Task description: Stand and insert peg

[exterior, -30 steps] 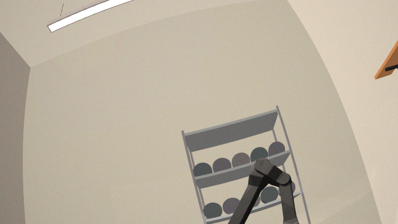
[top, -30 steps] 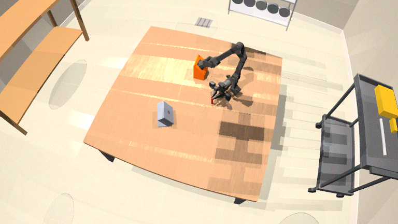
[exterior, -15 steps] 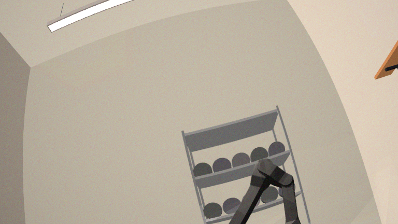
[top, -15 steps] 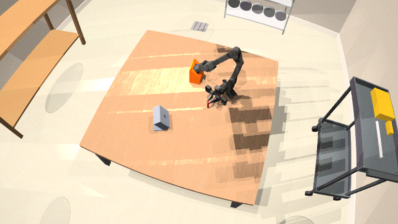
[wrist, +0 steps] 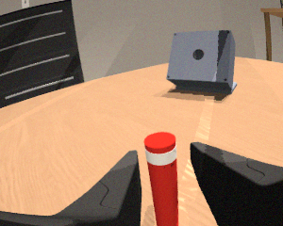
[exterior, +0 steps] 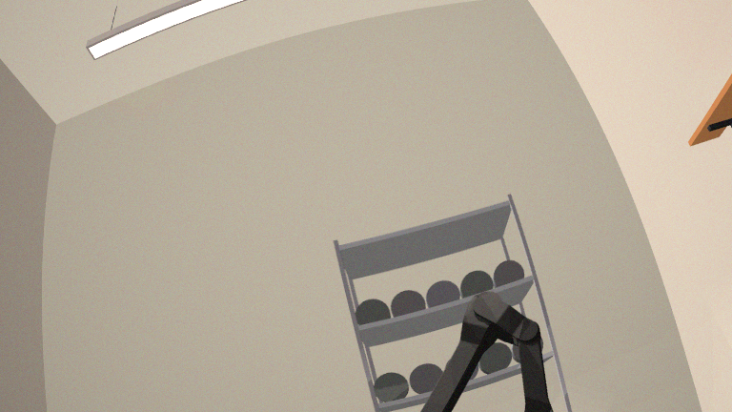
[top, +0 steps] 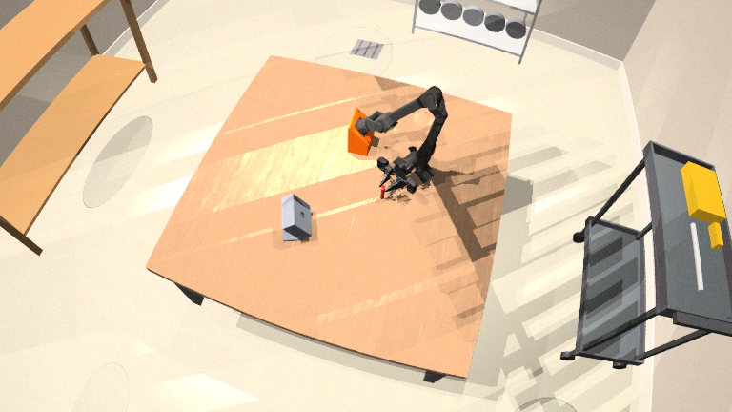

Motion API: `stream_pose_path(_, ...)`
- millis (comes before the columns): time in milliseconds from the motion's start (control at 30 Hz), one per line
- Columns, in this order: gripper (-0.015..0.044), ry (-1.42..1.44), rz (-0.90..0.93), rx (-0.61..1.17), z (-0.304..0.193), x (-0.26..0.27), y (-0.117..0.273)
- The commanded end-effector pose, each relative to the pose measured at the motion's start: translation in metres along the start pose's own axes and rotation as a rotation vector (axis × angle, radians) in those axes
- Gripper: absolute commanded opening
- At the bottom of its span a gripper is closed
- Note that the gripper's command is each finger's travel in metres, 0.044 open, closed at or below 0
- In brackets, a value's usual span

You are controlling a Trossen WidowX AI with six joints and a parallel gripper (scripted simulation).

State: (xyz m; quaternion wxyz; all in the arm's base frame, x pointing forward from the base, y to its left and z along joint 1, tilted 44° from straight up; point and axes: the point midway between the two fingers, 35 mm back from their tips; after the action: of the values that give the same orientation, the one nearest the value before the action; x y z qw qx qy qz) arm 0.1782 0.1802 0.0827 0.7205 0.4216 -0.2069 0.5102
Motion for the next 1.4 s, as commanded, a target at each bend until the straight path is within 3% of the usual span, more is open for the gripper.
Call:
stream_pose_path(0,0.013,0.001,-0.001,0.0,0.0,0.0,0.0)
stream_pose_path(500,0.013,0.001,-0.001,0.0,0.0,0.0,0.0)
stream_pose_path(900,0.044,0.001,-0.001,0.0,0.0,0.0,0.0)
stream_pose_path(1133,0.044,0.0,-0.006,0.002,0.006,0.003,0.0)
stream_pose_path(1367,0.044,-0.008,-0.035,0.013,0.067,0.026,0.0)
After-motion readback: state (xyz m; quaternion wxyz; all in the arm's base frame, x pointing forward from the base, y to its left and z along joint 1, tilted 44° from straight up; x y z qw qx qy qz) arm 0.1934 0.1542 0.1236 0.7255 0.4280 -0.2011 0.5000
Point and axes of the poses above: the point midway between the two fingers, 35 mm back from their tips, its own y axis back along the fingers, its own x axis across the jaws, z = x × y, and after that the axes turned 8 degrees about -y, right-handed
